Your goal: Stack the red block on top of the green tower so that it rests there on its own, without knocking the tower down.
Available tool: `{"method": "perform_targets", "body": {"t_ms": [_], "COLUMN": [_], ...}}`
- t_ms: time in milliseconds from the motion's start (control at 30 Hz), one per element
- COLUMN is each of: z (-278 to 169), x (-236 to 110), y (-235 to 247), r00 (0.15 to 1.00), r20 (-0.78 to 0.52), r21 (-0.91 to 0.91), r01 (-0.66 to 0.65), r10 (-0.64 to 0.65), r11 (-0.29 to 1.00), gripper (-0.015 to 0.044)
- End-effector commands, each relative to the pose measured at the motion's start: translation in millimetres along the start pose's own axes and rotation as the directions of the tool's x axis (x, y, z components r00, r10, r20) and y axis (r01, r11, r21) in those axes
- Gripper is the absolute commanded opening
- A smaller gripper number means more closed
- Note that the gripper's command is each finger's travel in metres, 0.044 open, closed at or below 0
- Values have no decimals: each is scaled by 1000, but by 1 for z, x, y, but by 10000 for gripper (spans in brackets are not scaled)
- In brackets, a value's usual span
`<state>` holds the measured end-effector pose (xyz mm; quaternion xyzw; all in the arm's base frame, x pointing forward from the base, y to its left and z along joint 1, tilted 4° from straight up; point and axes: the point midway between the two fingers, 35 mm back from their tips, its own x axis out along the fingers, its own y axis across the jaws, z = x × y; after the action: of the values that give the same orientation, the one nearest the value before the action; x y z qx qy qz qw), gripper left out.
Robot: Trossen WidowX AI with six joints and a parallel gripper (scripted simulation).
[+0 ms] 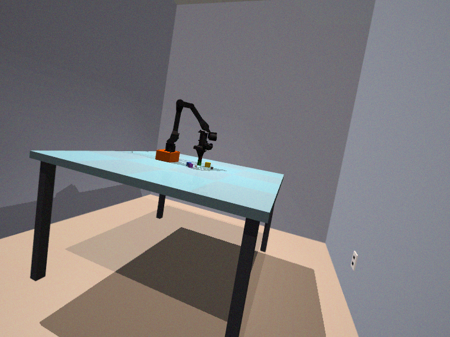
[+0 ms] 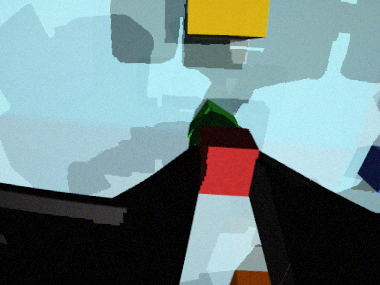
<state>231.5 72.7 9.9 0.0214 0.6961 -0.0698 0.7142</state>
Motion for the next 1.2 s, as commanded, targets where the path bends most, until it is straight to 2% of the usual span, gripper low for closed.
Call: {"method": "perform_targets", "body": {"t_ms": [0,567,1100,1167], "z": [0,0,0,0], "x": [1,-1,1,1], "y": [1,1,0,0], "r00": [1000,1000,1000,1000], "r20": [-2,-2,0,0], "r21": [-2,-2,0,0], "r01": [-4,-4,0,0], "r10": [4,4,0,0], "r11": [1000,1000,1000,1000], "gripper": [0,0,420,440]}}
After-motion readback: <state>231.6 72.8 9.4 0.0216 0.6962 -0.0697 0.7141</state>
